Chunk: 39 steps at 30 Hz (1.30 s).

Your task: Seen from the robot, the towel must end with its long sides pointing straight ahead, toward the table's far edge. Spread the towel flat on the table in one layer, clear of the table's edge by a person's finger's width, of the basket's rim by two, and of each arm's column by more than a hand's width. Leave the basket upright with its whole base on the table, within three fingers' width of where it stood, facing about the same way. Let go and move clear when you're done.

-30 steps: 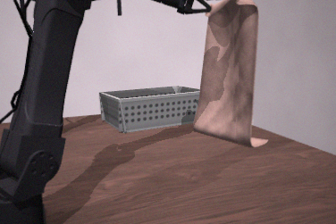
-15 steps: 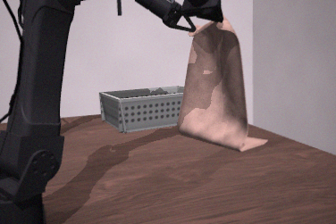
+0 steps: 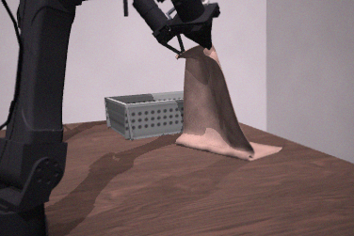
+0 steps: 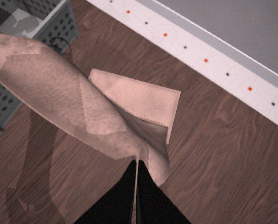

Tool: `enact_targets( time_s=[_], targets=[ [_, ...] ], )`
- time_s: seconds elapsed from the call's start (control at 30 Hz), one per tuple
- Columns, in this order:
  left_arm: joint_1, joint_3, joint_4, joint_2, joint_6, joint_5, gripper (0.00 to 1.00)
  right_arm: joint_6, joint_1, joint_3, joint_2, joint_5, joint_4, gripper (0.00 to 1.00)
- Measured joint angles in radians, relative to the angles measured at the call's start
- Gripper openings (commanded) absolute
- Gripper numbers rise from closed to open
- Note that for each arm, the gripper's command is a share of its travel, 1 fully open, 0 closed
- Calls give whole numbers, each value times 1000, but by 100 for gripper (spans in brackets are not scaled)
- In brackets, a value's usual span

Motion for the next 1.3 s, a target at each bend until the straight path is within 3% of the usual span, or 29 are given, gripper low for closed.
enact_targets(
  time_s=[0.1,0.37,0.47,0.9,1.3],
  targets=[
    [-16,-120,13,-52,0,0,0,0,23,-70,-18,0,-17,0],
    [-63,-467,111,-240,0,9,0,0,92,-404,-168,-2,43,0],
    [-68,-521,155,-274,0,13,0,0,100,-460,-196,-4,85,0],
    [-157,-961,357,-521,0,17,0,0,218,-890,-391,-5,324,0],
    [-238,-1227,475,-682,0,17,0,-1,317,-1140,-484,-7,495,0]
  ],
)
